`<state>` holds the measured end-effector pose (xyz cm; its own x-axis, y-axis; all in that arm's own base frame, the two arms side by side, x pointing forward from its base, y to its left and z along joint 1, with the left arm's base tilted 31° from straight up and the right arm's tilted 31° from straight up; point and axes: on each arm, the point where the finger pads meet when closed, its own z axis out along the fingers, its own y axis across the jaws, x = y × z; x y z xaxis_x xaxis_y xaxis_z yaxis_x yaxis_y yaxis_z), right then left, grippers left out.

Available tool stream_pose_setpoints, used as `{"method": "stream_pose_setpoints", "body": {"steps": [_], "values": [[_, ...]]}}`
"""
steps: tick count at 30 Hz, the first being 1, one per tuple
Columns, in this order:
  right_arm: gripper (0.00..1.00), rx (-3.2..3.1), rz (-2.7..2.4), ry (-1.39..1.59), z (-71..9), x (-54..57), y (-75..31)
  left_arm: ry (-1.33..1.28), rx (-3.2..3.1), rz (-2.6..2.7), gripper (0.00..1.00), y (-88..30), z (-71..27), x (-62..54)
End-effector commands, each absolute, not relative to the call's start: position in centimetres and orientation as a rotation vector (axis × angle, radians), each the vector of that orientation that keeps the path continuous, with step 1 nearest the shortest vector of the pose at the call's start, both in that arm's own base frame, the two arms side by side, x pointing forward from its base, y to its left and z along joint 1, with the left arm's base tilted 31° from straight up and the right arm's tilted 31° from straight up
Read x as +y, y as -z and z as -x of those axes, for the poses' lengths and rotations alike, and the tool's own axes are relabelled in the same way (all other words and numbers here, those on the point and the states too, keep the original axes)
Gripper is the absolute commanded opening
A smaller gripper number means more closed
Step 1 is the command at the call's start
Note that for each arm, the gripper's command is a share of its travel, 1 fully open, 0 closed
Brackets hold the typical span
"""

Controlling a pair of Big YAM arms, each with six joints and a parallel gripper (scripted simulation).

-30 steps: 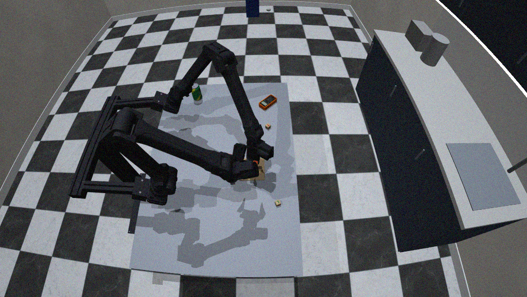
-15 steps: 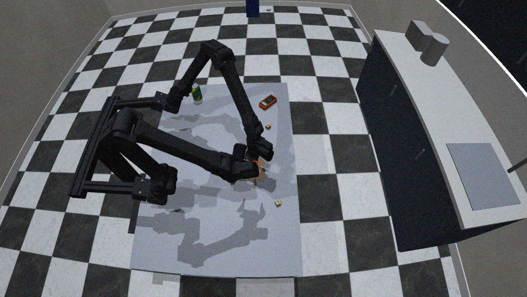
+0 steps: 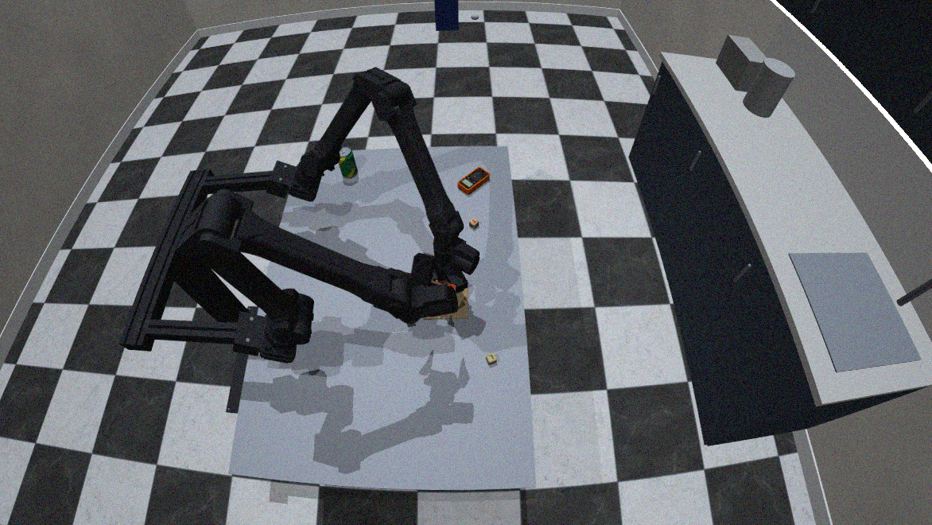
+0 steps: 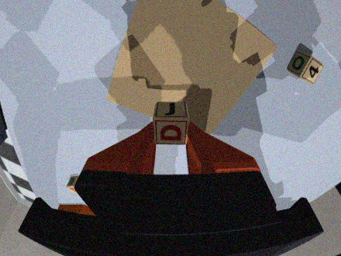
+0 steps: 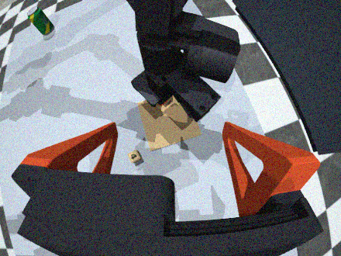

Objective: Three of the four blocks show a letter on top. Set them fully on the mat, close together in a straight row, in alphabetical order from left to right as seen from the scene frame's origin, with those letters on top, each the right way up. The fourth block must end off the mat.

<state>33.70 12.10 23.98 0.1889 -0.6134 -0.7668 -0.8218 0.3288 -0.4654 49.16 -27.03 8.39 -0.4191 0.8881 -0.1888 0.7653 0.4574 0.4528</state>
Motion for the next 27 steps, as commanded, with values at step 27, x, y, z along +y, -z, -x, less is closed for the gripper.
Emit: {"method": "stream_pose_setpoints", "body": {"steps": [27], "values": [[1.0, 1.454, 1.374, -0.194, -34.9, 12.0, -26.8, -0.585, 1.831, -2.054, 0.2, -6.4, -50.1, -25.2]]}}
